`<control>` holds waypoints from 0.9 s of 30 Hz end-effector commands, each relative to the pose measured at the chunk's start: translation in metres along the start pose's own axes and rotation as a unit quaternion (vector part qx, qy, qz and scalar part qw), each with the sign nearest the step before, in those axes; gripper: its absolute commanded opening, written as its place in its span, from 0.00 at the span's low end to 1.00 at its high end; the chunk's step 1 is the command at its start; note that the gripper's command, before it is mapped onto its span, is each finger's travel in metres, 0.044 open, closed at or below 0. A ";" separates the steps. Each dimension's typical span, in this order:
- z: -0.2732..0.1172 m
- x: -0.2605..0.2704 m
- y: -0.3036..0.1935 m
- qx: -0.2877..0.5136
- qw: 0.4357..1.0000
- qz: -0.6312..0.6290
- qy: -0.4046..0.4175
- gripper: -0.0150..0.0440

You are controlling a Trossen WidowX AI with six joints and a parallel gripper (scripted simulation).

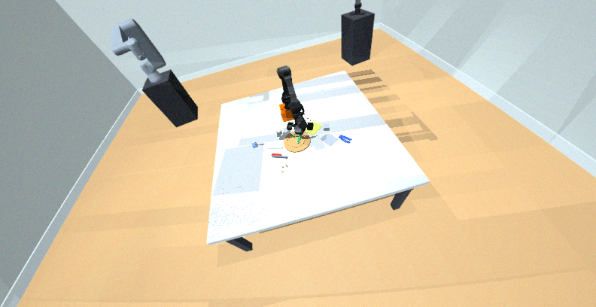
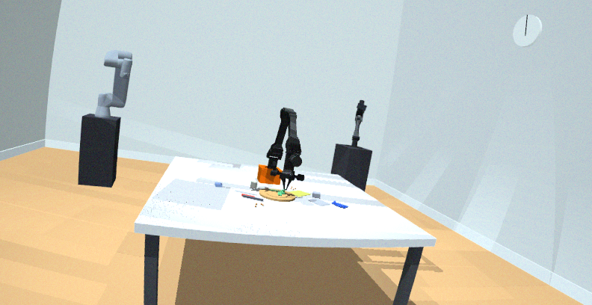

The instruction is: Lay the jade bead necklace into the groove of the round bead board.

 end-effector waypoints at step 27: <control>0.007 0.006 -0.001 -0.006 1.000 0.001 0.006 0.83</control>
Point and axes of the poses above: the point midway between the two fingers, 35 mm back from their tips, its own z axis out along the fingers, its own x axis across the jaws, y = z × x, the point moved 9 cm from there along -z, back along the fingers, and after that the axes turned 15 degrees about z, right-handed, at the moved point
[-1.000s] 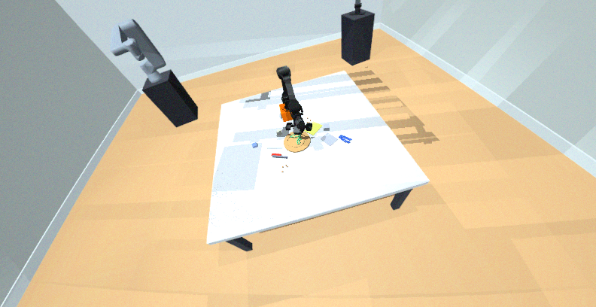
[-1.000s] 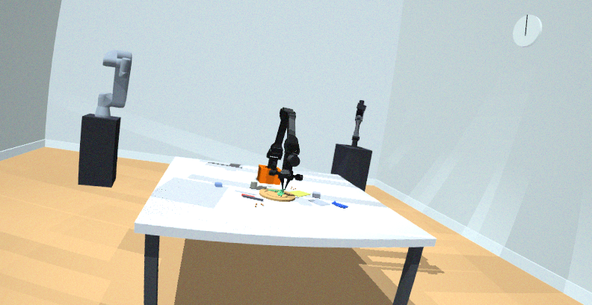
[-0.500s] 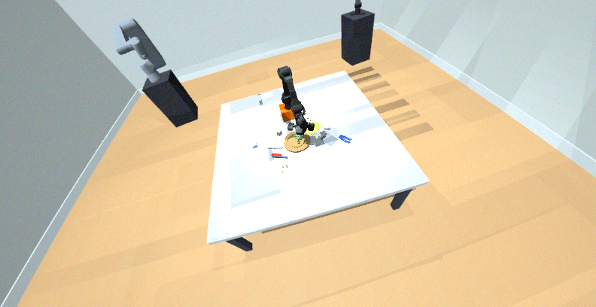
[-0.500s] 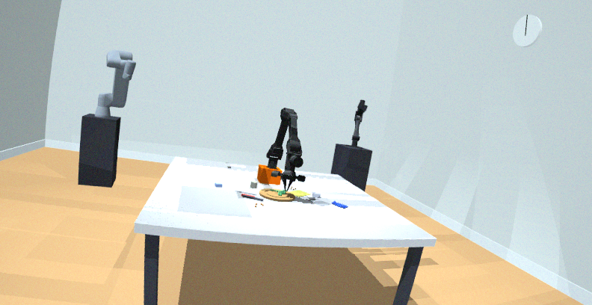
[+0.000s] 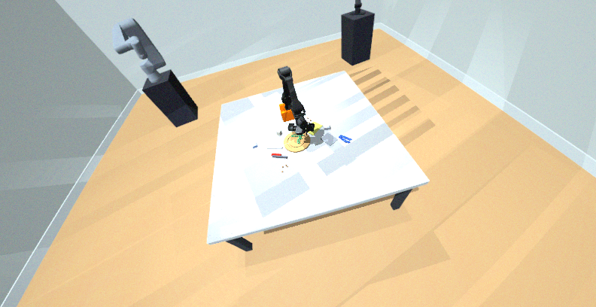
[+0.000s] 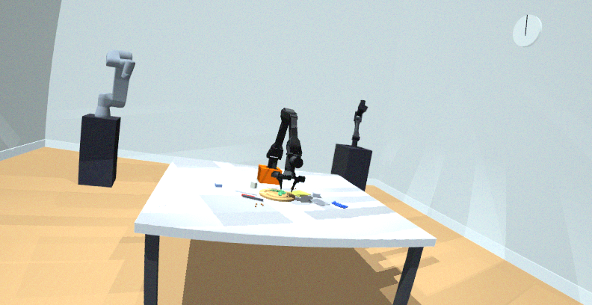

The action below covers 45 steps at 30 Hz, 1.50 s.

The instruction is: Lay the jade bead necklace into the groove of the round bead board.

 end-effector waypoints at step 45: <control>-0.032 -0.062 0.033 0.009 0.853 -0.522 -0.003 0.46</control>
Point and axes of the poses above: the point midway between the two fingers, 35 mm back from their tips, its own z axis out along the fingers, its own x axis across the jaws, y = z × x, the point moved 9 cm from there along -z, back along the fingers, and after that the axes turned 15 degrees about z, right-handed, at the moved point
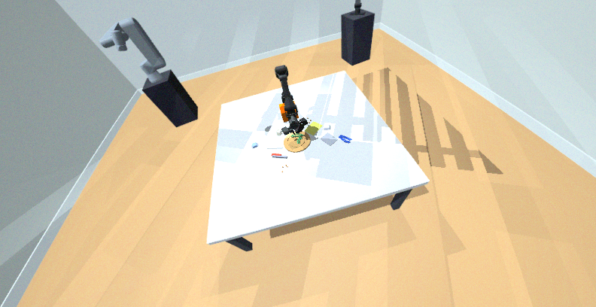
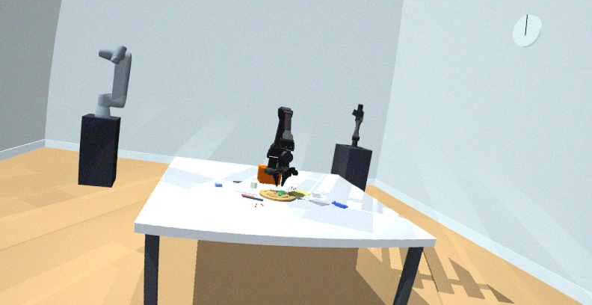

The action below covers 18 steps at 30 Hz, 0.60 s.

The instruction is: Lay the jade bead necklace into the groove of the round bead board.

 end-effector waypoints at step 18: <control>0.005 -0.029 -0.011 0.004 0.971 -0.238 -0.002 0.46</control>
Point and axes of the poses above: the point midway between the two fingers, 35 mm back from their tips, its own z axis out along the fingers, its own x axis across the jaws, y = z × x, the point moved 9 cm from there along -z, back along the fingers, and after that the axes turned 15 degrees about z, right-handed, at the moved point
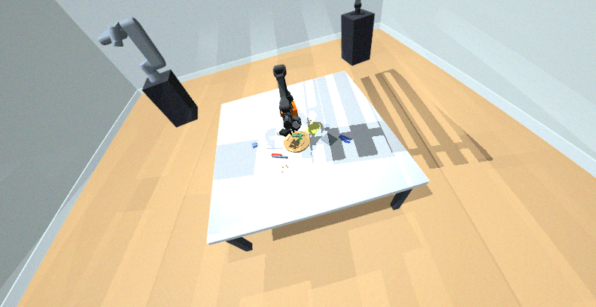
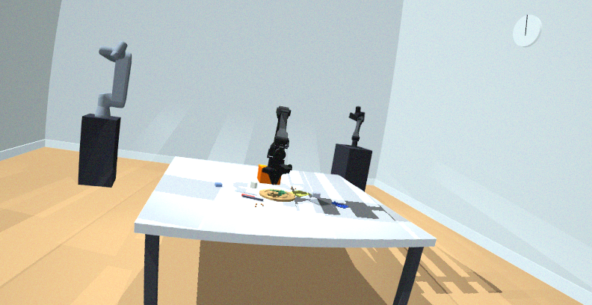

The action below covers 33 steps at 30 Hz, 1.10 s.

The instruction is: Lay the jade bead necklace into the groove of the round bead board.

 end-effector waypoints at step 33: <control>0.031 0.001 -0.001 0.003 1.000 -0.002 0.002 0.41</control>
Point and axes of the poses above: the point midway between the two fingers, 35 mm back from their tips, its own z axis out along the fingers, its own x axis across the jaws, y = z × x, the point moved 9 cm from there along -z, back along the fingers, and after that the axes turned 15 degrees about z, right-handed, at the moved point
